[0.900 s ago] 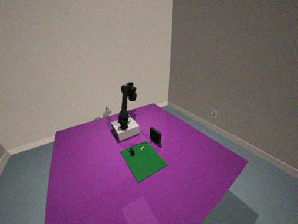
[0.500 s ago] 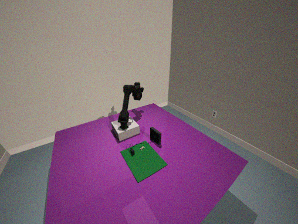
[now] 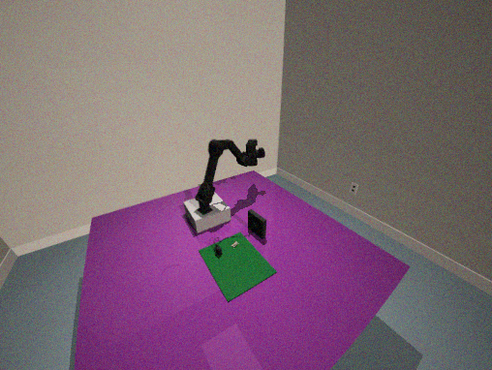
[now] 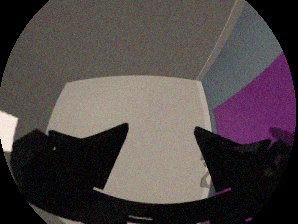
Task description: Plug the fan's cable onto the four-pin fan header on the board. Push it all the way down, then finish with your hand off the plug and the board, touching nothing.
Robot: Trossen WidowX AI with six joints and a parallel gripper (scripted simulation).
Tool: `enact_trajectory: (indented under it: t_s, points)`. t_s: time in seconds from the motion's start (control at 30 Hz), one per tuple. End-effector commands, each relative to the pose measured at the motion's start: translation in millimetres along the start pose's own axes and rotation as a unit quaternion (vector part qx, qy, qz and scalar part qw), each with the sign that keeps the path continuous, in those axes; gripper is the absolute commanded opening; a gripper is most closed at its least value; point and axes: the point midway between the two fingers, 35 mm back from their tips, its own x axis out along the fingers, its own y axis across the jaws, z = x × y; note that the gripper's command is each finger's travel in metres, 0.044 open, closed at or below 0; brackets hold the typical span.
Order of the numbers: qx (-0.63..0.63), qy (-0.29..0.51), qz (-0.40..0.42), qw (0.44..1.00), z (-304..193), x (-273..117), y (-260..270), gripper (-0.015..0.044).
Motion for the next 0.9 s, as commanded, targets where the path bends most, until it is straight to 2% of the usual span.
enact_trajectory:
  t_s: [0.0,0.23,0.47,0.67,0.87]
  points:
    - [-0.034,-0.079,-0.047,0.995,59,-36,-12,0.044]
    - [-0.076,-0.204,-0.147,0.965,151,-122,-32,0.044]
    - [-0.097,-0.302,-0.26,0.912,212,-230,-51,0.044]
    - [-0.093,-0.362,-0.364,0.853,235,-337,-65,0.044]
    - [-0.067,-0.395,-0.465,0.789,228,-443,-76,0.044]
